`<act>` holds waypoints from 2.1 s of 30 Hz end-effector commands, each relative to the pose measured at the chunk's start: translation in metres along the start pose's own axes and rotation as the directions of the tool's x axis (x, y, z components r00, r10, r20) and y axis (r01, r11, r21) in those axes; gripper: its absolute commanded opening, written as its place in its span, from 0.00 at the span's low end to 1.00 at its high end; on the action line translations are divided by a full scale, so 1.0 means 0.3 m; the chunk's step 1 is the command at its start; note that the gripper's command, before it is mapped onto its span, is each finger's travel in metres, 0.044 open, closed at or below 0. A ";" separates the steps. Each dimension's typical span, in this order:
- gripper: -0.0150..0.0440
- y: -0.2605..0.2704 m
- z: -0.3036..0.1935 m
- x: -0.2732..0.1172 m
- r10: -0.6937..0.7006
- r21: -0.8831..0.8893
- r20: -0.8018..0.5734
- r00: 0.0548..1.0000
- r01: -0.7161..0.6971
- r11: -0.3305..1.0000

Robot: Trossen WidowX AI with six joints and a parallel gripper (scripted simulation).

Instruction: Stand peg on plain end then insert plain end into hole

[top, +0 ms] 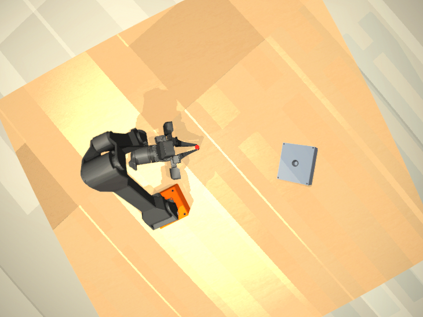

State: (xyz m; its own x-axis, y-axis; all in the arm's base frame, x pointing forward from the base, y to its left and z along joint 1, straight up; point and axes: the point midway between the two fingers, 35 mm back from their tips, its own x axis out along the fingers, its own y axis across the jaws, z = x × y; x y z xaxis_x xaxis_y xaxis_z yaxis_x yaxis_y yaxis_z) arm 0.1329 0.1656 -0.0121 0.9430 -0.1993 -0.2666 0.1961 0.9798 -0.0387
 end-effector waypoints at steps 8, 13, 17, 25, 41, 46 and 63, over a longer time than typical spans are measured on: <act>0.34 -0.003 -0.007 -0.004 0.008 -0.007 0.008 1.000 -0.008 1.000; 0.34 -0.003 -0.008 -0.005 0.013 -0.011 0.013 1.000 -0.013 1.000; 0.34 -0.003 -0.009 -0.006 0.018 -0.016 0.017 1.000 -0.017 1.000; 0.34 -0.003 -0.009 -0.008 0.027 -0.024 0.026 0.999 -0.026 0.999; 0.34 -0.004 -0.010 -0.009 0.038 -0.036 0.037 0.999 -0.037 0.999; 0.34 -0.004 -0.010 -0.009 0.038 -0.036 0.037 0.999 -0.037 0.999; 0.34 -0.005 -0.011 -0.009 0.042 -0.041 0.041 0.998 -0.040 0.998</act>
State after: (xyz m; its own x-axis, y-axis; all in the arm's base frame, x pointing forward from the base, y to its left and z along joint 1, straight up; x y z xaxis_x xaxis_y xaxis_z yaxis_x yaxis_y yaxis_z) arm 0.1294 0.1658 -0.0137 0.9615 -0.1561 -0.2262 0.1436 0.9871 -0.0706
